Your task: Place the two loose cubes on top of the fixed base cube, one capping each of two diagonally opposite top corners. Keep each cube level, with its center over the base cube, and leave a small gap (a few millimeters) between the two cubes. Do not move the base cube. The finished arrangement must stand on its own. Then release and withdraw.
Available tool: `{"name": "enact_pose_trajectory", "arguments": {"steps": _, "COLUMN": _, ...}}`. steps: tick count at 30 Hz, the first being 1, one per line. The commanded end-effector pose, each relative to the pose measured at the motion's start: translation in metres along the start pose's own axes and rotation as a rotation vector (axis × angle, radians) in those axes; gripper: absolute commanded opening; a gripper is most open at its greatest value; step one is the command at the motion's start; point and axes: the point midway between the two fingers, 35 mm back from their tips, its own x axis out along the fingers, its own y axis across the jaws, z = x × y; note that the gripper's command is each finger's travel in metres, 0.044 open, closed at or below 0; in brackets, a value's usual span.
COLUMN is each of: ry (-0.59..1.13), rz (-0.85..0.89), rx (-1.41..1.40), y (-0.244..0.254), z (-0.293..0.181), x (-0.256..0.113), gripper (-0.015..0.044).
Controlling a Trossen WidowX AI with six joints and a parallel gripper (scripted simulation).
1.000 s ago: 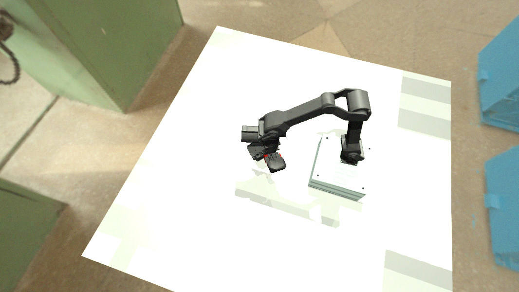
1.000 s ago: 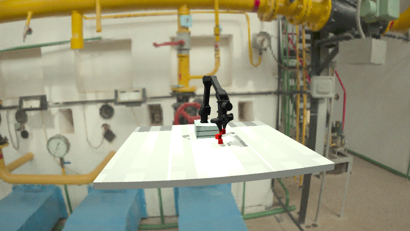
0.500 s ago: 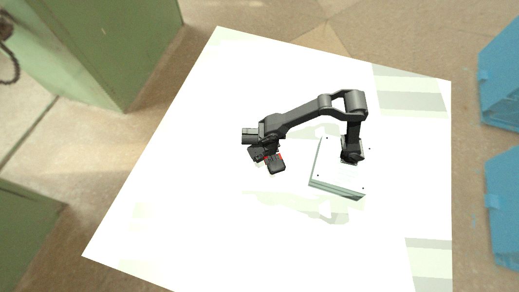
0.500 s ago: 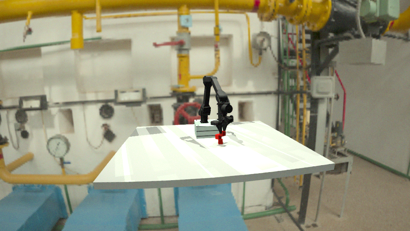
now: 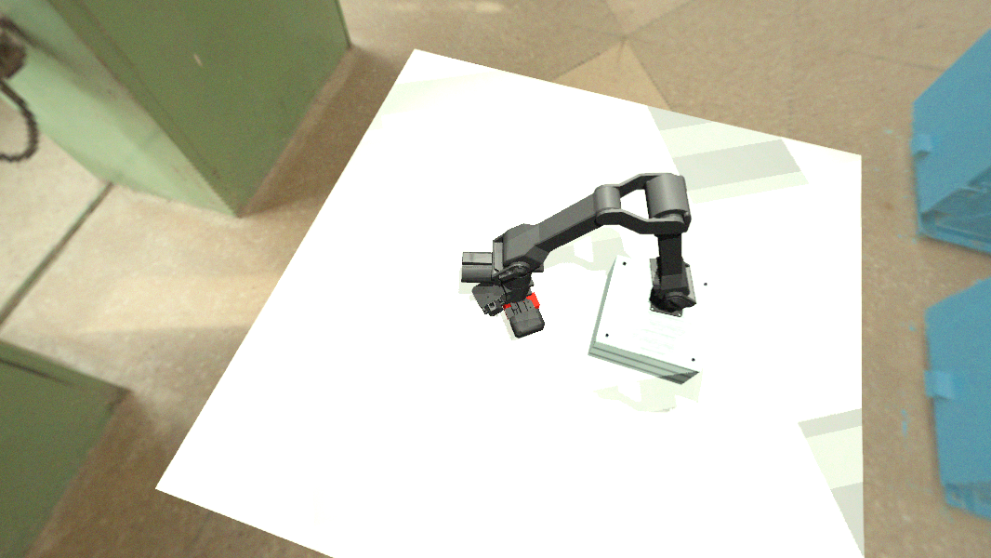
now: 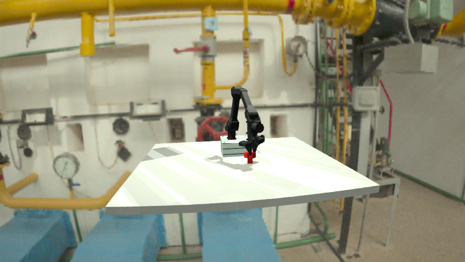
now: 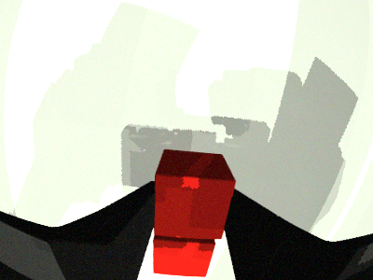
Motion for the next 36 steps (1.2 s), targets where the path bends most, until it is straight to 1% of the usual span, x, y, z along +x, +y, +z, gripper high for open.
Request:
{"name": "enact_pose_trajectory", "arguments": {"steps": 1, "ry": 0.009, "rz": -0.002, "rx": 0.001, "y": -0.0001, "z": -0.0016, "x": 0.0026, "gripper": 0.0105}}
{"name": "enact_pose_trajectory", "arguments": {"steps": 26, "ry": 0.009, "rz": -0.002, "rx": 0.002, "y": -0.0002, "z": -0.0016, "x": 0.004, "gripper": 0.0105}}
{"name": "enact_pose_trajectory", "arguments": {"steps": 30, "ry": 0.009, "rz": -0.002, "rx": 0.002, "y": -0.0002, "z": -0.0016, "x": 0.004, "gripper": 0.0205}}
{"name": "enact_pose_trajectory", "arguments": {"steps": 36, "ry": 0.008, "rz": -0.001, "rx": 0.001, "y": -0.0001, "z": -0.0014, "x": 0.002, "gripper": 0.0205}}
